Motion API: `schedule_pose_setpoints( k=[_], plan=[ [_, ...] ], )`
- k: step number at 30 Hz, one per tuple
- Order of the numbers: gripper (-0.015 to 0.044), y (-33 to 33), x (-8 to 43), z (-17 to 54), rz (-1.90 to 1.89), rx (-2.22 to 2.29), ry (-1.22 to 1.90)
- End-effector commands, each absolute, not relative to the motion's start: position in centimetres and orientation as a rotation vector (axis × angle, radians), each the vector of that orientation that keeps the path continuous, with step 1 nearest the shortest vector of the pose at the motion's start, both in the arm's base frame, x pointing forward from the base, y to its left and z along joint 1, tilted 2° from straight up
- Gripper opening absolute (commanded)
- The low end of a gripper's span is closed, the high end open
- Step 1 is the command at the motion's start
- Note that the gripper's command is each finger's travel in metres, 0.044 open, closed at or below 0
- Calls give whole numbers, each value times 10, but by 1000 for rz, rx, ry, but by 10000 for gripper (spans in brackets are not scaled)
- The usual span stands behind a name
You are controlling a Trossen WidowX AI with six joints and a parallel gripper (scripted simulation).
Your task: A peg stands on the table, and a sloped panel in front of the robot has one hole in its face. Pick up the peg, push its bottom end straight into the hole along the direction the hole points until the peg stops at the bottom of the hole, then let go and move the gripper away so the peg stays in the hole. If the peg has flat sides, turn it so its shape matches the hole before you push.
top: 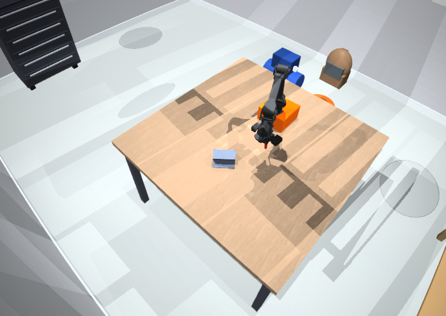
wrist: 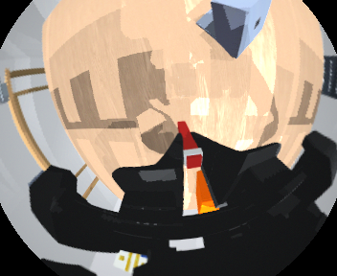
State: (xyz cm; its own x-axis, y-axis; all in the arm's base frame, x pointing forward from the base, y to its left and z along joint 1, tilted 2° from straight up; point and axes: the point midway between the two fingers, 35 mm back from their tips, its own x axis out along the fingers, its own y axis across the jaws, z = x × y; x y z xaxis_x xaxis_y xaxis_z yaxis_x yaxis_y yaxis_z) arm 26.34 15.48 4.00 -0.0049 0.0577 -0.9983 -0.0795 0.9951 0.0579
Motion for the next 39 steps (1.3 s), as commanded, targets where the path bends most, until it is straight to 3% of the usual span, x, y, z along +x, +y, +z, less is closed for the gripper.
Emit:
schedule_pose_setpoints(
  k=[1,39],
  plan=[
    [0,152,266,37,82,42,1585],
    [0,124,294,30,-124,490,1601]
  ],
)
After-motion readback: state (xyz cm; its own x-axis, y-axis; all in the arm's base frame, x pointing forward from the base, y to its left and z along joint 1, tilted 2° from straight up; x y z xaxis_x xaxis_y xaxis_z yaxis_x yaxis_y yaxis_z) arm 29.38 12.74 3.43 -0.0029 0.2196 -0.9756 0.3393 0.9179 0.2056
